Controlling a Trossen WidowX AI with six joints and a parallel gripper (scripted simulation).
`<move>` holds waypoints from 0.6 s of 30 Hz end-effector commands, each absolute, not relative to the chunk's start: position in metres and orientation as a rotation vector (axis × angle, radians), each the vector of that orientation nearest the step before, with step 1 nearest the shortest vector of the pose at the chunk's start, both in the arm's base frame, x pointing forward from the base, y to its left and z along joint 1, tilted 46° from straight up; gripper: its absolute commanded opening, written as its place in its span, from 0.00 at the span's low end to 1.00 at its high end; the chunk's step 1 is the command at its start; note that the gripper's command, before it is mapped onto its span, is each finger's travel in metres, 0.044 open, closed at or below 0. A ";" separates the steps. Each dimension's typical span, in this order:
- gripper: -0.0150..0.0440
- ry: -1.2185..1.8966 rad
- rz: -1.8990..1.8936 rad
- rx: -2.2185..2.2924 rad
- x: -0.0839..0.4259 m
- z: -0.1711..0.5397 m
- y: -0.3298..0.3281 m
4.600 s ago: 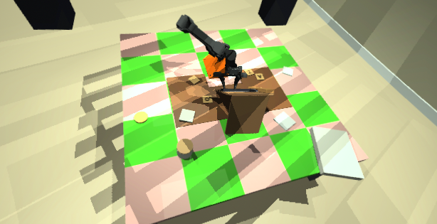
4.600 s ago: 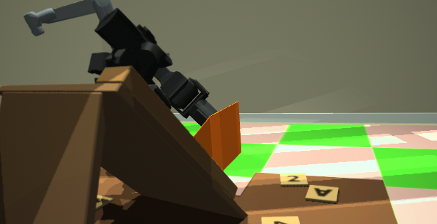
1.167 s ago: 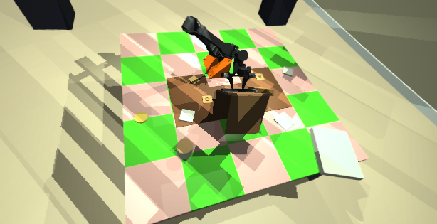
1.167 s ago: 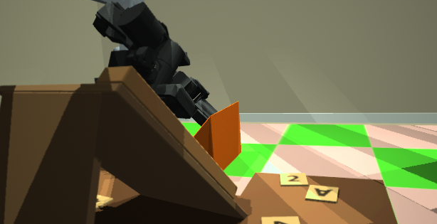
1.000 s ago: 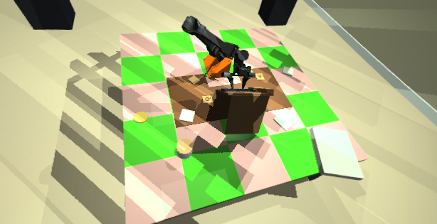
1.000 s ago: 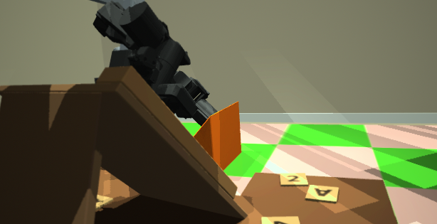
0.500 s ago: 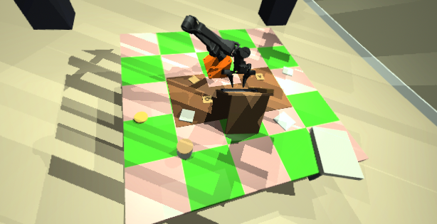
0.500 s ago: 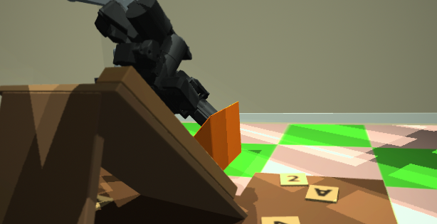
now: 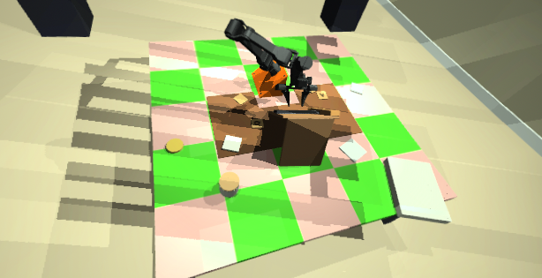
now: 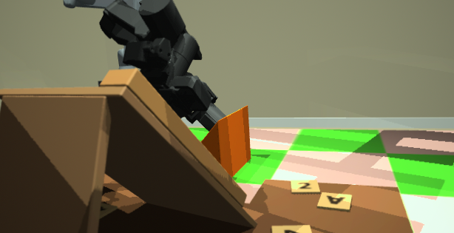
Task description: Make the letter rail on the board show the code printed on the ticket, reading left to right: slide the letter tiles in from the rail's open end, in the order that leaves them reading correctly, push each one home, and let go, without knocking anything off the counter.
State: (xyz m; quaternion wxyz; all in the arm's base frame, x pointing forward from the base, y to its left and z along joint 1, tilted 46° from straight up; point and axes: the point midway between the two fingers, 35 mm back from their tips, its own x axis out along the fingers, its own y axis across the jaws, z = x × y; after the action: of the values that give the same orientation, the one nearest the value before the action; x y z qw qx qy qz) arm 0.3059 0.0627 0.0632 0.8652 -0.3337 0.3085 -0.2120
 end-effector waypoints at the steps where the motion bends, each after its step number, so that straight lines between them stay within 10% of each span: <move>1: 0.75 0.641 -0.448 -0.693 0.304 0.065 0.065; 18: 0.75 0.642 -0.447 -0.693 0.296 0.068 0.070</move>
State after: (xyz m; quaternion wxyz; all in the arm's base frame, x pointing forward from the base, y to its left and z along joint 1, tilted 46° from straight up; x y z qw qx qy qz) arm 0.2972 0.0688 0.0655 0.8648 -0.3341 0.3092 -0.2119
